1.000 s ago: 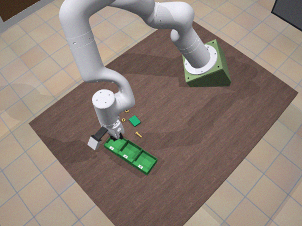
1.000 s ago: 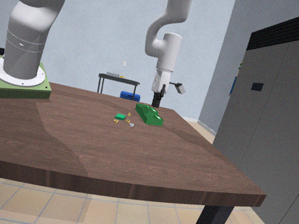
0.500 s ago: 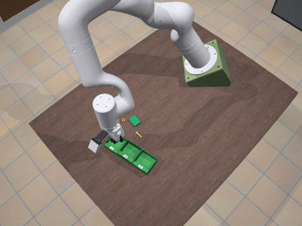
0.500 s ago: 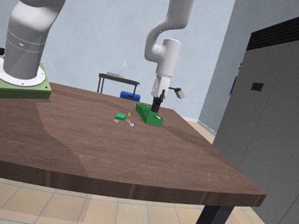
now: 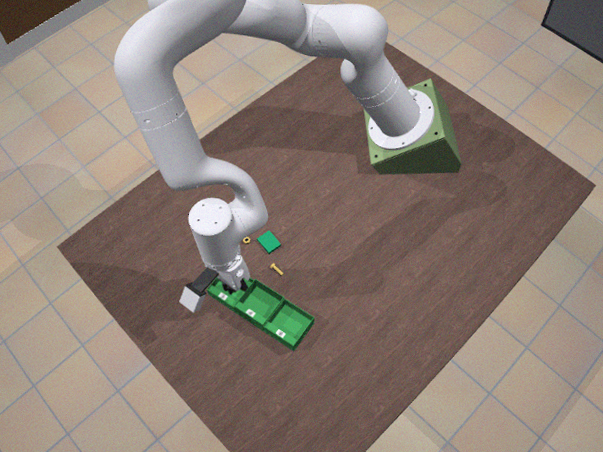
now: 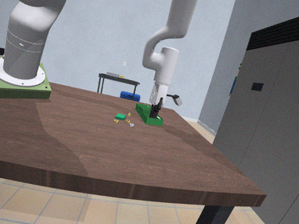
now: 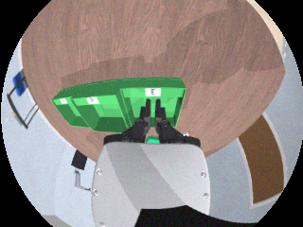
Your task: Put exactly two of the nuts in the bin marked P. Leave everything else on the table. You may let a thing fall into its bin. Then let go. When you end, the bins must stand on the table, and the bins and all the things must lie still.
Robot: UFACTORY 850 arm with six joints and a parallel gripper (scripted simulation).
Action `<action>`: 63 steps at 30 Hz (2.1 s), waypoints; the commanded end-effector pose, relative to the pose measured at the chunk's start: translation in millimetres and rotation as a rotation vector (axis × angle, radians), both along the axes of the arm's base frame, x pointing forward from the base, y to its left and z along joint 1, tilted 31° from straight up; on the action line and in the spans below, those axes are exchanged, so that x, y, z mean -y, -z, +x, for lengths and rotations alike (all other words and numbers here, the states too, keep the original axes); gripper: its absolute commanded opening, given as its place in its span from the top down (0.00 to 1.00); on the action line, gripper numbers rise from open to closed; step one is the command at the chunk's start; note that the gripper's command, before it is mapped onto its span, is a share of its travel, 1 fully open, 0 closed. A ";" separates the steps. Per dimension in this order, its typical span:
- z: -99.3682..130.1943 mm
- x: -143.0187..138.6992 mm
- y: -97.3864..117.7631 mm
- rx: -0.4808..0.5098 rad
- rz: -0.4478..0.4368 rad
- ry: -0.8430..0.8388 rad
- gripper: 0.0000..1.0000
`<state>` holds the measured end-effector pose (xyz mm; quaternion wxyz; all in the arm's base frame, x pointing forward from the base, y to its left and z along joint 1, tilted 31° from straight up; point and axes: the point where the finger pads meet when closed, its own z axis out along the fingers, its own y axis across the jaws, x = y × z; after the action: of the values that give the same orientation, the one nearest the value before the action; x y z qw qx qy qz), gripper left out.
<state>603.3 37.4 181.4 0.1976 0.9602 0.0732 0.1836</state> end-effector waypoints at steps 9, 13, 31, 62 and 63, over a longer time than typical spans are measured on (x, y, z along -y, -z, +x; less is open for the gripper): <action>2.4 0.8 2.2 0.003 0.000 0.000 0.93; 2.4 0.8 2.2 0.003 0.000 0.000 0.93; 2.4 0.8 2.2 0.003 0.000 0.000 0.93; -5.3 -6.2 -14.8 0.003 0.000 0.000 0.93; -5.8 -6.7 -16.0 0.003 0.000 0.000 0.93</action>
<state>598.8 42.1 192.7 0.1977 0.9599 0.0731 0.1848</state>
